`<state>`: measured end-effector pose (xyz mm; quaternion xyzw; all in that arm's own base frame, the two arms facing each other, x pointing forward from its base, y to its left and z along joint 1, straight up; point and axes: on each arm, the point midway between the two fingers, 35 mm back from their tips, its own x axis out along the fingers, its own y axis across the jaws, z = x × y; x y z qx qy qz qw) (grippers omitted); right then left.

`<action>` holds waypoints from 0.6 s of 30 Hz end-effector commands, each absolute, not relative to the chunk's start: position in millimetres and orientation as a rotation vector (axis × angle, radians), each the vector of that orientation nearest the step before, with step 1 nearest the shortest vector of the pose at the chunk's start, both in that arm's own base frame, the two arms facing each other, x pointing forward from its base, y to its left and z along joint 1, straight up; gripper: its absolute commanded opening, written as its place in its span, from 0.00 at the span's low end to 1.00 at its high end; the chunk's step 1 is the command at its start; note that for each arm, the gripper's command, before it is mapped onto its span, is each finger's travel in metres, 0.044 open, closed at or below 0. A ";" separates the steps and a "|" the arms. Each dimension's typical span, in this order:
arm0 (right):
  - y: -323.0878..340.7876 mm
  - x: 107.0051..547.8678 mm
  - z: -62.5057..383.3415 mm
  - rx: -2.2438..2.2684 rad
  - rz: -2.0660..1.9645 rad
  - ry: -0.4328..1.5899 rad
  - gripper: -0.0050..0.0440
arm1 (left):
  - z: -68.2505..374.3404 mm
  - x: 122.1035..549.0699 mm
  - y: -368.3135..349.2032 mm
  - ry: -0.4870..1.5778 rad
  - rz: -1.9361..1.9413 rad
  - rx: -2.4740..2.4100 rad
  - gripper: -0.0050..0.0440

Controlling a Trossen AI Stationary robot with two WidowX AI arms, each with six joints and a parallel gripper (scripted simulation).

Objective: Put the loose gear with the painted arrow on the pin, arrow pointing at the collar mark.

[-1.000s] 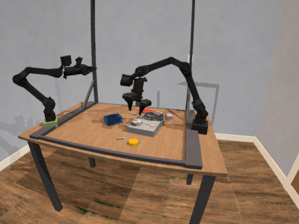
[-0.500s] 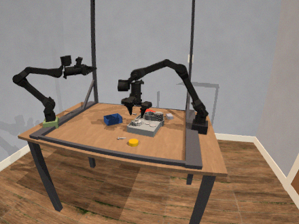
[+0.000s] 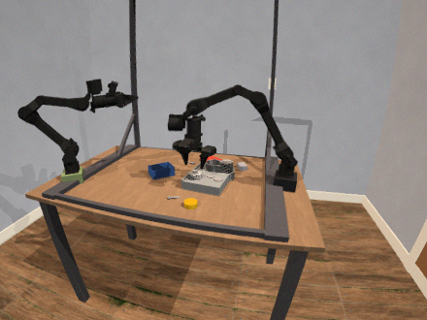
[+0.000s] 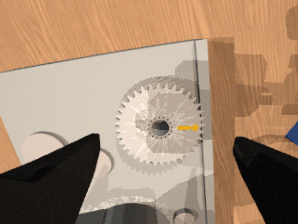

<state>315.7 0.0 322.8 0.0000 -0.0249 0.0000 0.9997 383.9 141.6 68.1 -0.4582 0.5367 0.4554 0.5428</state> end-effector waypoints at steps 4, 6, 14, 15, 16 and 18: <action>0.0 314.2 330.6 0.000 0.000 -0.070 0.92 | 61.5 383.1 141.2 1.261 1.079 -1.088 0.87; 0.0 314.2 330.6 0.000 0.000 -0.070 0.92 | 65.0 383.7 141.5 1.259 1.077 -1.088 0.87; 0.0 314.2 330.6 0.000 0.000 -0.070 0.92 | 46.5 382.7 141.0 1.265 1.080 -1.087 0.87; 0.0 314.2 330.6 0.000 0.000 -0.070 0.92 | 44.8 382.8 141.1 1.265 1.080 -1.087 0.87; 0.0 314.2 330.6 0.000 0.000 -0.070 0.92 | 43.0 382.9 141.1 1.265 1.080 -1.087 0.87; 0.0 314.2 330.6 0.000 0.000 -0.070 0.92 | 39.3 382.8 141.0 1.266 1.081 -1.087 0.87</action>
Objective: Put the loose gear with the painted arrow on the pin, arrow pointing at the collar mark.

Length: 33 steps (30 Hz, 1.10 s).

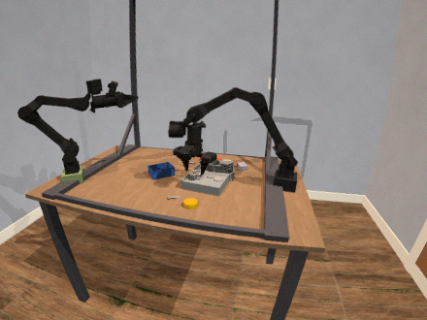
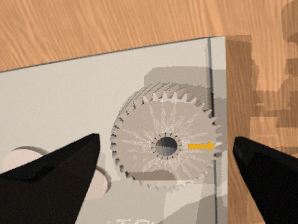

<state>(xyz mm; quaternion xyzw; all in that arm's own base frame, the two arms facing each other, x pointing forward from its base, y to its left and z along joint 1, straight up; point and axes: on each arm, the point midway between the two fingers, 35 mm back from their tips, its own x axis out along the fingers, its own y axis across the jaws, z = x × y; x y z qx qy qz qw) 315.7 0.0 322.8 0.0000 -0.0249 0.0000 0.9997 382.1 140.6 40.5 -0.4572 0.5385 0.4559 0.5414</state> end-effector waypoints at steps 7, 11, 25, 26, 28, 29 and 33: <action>0.0 314.2 330.6 0.000 0.000 -0.070 0.92 | 30.7 382.9 141.1 1.266 1.081 -1.086 0.87; 0.0 314.2 330.6 0.000 0.000 -0.070 0.92 | 22.8 382.1 140.8 1.270 1.083 -1.086 0.87; 0.0 314.2 330.6 0.000 0.000 -0.070 0.92 | 26.8 382.5 141.0 1.269 1.082 -1.086 0.10; 0.0 314.2 330.6 0.000 0.000 -0.070 0.92 | 26.8 382.5 141.0 1.269 1.082 -1.086 0.10; 0.0 314.2 330.6 0.000 0.000 -0.070 0.92 | 26.8 382.5 141.0 1.269 1.082 -1.086 0.10; 0.0 314.2 330.6 0.000 0.000 -0.070 0.92 | 26.8 382.5 141.0 1.269 1.082 -1.086 0.10; 0.0 314.2 330.6 0.000 0.000 -0.070 0.92 | 28.5 382.5 141.0 1.269 1.082 -1.086 0.10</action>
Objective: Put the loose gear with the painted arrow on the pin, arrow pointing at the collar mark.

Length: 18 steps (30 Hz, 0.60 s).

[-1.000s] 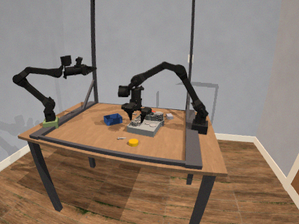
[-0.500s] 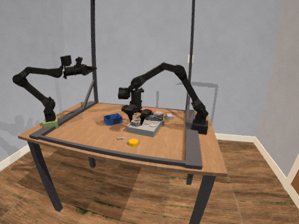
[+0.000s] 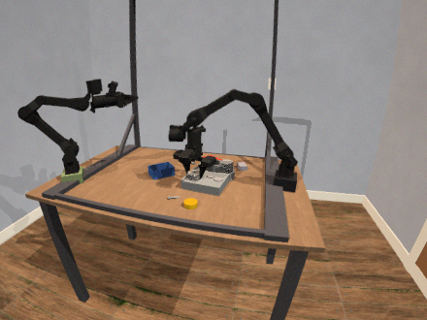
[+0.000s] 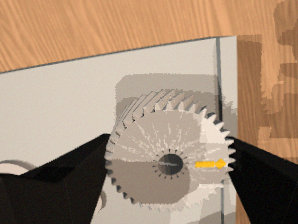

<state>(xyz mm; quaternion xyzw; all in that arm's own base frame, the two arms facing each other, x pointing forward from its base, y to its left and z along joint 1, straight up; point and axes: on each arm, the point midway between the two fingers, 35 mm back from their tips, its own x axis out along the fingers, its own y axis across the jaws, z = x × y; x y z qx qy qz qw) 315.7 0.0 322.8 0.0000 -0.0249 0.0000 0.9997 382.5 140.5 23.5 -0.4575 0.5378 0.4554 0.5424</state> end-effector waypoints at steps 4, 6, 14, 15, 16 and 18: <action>0.0 314.2 330.6 0.000 0.000 -0.070 0.92 | 35.4 382.2 141.0 1.269 1.083 -1.086 0.10; 0.0 314.2 330.6 0.000 0.000 -0.070 0.92 | 37.1 382.1 141.0 1.269 1.083 -1.087 0.10; 0.0 314.2 330.6 0.000 0.000 -0.070 0.92 | 50.9 383.3 141.7 1.256 1.078 -1.089 0.10; 0.0 314.2 330.6 0.000 0.000 -0.070 0.92 | 50.9 383.3 141.7 1.256 1.078 -1.089 0.10; 0.0 314.2 330.6 0.000 0.000 -0.070 0.92 | 52.6 383.2 141.7 1.256 1.078 -1.089 0.10; 0.0 314.2 330.6 0.000 0.000 -0.070 0.92 | 58.3 384.1 142.1 1.249 1.075 -1.091 0.10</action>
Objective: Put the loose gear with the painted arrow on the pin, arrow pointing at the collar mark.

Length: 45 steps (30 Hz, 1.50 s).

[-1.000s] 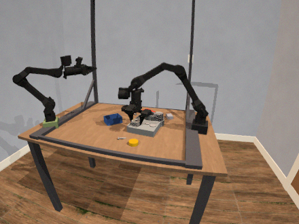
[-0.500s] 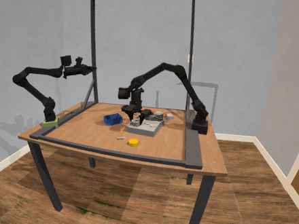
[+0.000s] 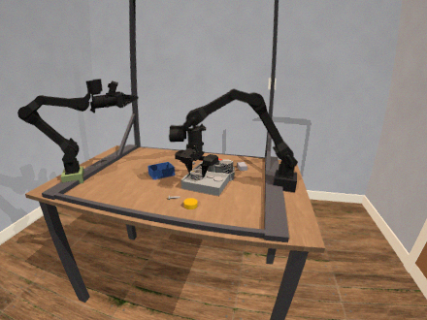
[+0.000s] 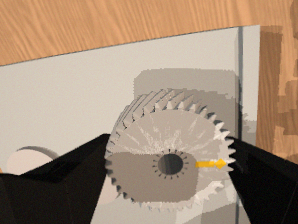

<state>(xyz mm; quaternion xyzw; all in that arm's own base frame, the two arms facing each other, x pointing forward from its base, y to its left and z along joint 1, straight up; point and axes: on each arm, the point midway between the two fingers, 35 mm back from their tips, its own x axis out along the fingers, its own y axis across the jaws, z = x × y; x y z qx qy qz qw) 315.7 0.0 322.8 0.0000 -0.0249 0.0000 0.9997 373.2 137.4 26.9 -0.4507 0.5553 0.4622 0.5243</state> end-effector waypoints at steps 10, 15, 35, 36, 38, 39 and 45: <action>0.0 314.2 330.6 0.000 0.000 -0.070 0.92 | 69.1 386.4 143.0 1.231 1.068 -1.094 0.10; 0.0 314.2 330.6 0.000 0.000 -0.070 0.92 | 69.2 386.5 143.0 1.230 1.068 -1.094 0.10; 0.0 314.2 330.6 0.000 0.000 -0.070 0.92 | 69.2 386.4 142.9 1.231 1.068 -1.096 0.10; 0.0 314.2 330.6 0.000 0.000 -0.070 0.92 | 69.2 386.3 142.9 1.231 1.068 -1.096 0.10; 0.0 314.2 330.6 0.000 0.000 -0.070 0.92 | 69.2 386.3 142.9 1.231 1.068 -1.096 0.10; 0.0 314.2 330.6 0.000 0.000 -0.070 0.92 | 69.2 386.3 142.9 1.231 1.068 -1.096 0.10; 0.0 314.2 330.6 0.000 0.000 -0.070 0.92 | 69.2 386.4 142.9 1.231 1.069 -1.096 0.10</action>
